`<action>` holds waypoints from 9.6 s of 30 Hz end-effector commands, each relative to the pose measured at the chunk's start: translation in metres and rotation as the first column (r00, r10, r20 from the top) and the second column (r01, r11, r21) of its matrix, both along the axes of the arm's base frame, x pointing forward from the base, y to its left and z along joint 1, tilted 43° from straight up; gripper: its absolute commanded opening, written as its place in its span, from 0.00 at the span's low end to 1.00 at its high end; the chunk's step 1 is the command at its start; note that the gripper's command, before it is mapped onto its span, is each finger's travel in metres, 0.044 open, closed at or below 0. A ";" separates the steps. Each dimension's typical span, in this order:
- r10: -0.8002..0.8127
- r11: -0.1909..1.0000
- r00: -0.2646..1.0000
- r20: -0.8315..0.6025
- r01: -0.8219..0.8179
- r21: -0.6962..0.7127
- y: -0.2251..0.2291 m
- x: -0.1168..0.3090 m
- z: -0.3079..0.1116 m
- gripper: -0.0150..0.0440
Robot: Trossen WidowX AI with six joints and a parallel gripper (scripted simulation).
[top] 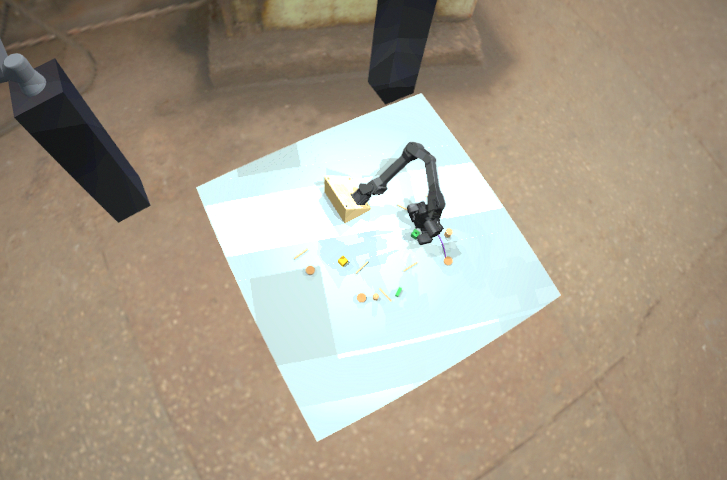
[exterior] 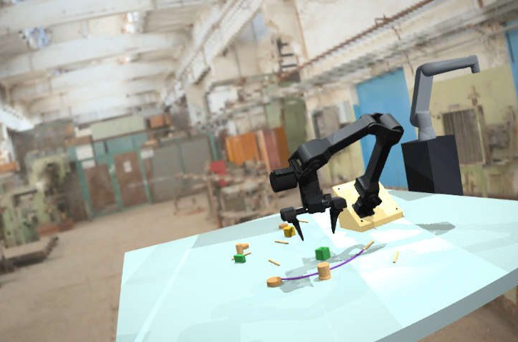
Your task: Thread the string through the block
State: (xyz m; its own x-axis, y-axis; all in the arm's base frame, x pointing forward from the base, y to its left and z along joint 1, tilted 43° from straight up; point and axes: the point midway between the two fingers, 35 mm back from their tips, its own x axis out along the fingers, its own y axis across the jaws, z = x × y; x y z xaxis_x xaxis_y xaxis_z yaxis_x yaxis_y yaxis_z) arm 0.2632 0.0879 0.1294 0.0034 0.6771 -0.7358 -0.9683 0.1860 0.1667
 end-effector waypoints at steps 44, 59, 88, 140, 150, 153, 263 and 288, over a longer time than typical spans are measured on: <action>-0.453 0.039 -0.785 -0.423 0.457 -0.889 -0.005 0.000 0.013 1.00; -0.453 0.039 -0.785 -0.423 0.457 -0.889 -0.005 0.000 0.013 0.91; -0.453 0.038 -0.785 -0.423 0.457 -0.889 0.005 0.001 0.001 0.67; -0.456 0.039 -0.780 -0.430 0.464 -0.885 0.035 0.000 -0.029 0.25; -0.456 0.039 -0.780 -0.429 0.464 -0.885 0.031 0.000 -0.026 0.25; -0.456 0.039 -0.780 -0.429 0.464 -0.885 0.030 0.000 -0.024 0.25; -0.521 -0.675 -0.824 -0.222 0.557 -0.483 0.060 -0.036 0.059 0.67; -0.994 0.019 -0.050 -0.101 0.808 -0.589 0.052 -0.034 0.033 1.00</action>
